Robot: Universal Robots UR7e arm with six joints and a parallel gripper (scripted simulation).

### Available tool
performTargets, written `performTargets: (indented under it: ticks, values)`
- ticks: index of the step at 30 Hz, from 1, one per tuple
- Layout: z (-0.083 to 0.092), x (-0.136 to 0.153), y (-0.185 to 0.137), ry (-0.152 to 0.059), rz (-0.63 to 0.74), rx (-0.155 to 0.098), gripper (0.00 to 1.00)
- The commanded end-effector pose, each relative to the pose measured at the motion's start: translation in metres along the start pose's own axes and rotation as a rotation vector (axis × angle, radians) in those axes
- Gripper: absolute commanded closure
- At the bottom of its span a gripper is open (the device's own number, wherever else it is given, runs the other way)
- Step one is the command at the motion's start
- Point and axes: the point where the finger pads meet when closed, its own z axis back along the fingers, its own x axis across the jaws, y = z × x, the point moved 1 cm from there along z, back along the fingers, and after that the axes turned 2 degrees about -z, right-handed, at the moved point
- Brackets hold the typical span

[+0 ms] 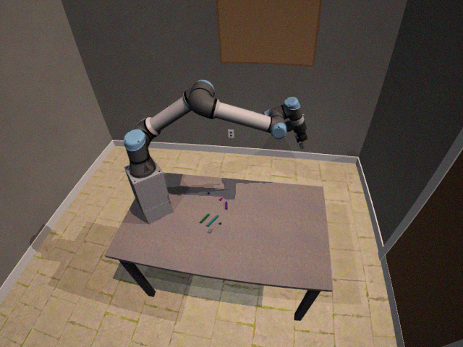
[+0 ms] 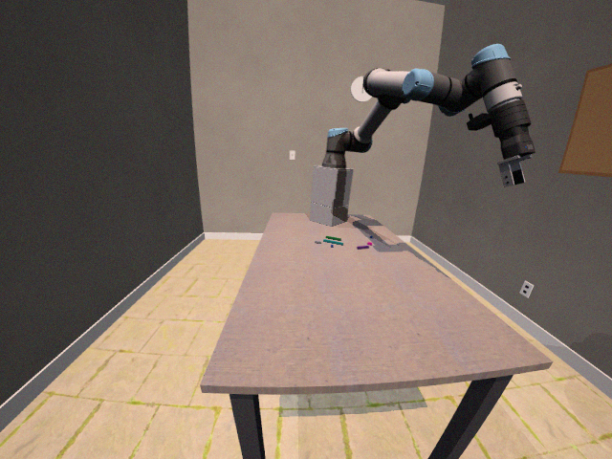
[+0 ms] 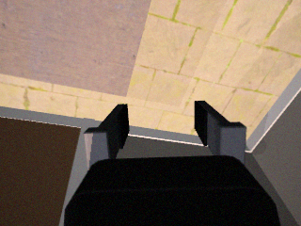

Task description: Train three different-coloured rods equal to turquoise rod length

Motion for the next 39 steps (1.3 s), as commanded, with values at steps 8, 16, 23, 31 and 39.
performTargets:
  ticks: [8,16,23,31,39]
  values:
    - [0.001,0.000,-0.001,0.000,0.000,-0.003,0.00]
    - [0.001,0.000,-0.001,0.000,0.000,-0.003,0.00]
    - [0.001,-0.001,-0.001,0.001,-0.004,-0.002,0.00]
    - [-0.002,-0.009,0.005,0.007,-0.052,0.002,0.00]
    - [-0.007,-0.025,0.017,0.018,-0.139,0.010,0.00]
